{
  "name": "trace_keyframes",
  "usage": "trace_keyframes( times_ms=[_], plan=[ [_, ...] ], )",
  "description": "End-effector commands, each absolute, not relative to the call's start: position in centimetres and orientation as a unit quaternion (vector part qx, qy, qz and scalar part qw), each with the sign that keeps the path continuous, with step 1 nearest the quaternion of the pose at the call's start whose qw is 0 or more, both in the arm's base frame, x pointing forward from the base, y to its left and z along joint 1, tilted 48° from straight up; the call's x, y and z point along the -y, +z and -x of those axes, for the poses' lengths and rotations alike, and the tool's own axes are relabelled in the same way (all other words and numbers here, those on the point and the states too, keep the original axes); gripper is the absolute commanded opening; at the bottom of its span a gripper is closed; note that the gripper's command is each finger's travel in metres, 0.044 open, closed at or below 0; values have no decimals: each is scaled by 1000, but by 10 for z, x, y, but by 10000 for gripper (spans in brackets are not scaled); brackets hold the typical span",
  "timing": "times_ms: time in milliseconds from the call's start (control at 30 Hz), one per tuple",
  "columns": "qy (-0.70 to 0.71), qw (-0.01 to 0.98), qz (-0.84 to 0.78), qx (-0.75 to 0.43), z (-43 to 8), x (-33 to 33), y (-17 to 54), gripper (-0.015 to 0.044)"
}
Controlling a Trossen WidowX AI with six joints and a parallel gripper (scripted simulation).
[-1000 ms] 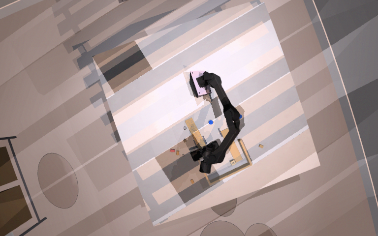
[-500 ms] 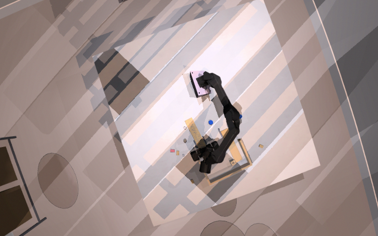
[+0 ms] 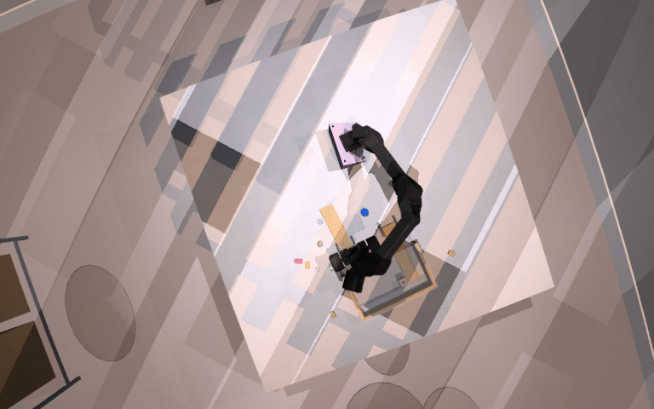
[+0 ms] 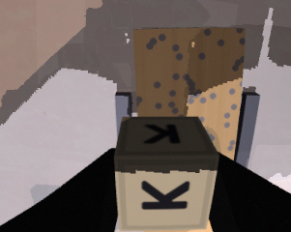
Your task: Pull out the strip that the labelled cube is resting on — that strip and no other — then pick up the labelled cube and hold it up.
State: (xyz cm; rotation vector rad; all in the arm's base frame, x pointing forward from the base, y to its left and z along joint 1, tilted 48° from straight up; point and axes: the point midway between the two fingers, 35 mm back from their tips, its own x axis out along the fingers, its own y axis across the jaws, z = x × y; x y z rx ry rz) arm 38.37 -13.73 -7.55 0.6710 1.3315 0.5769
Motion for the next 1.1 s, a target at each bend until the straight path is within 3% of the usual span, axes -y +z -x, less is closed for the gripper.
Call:
trace_keyframes(
  times_ms=[0, 1067],
  plan=[
    [260, 696, -300, -599, -368, 138, -68, 0],
    [260, 694, -301, -600, -284, 111, -51, 0]
  ],
)
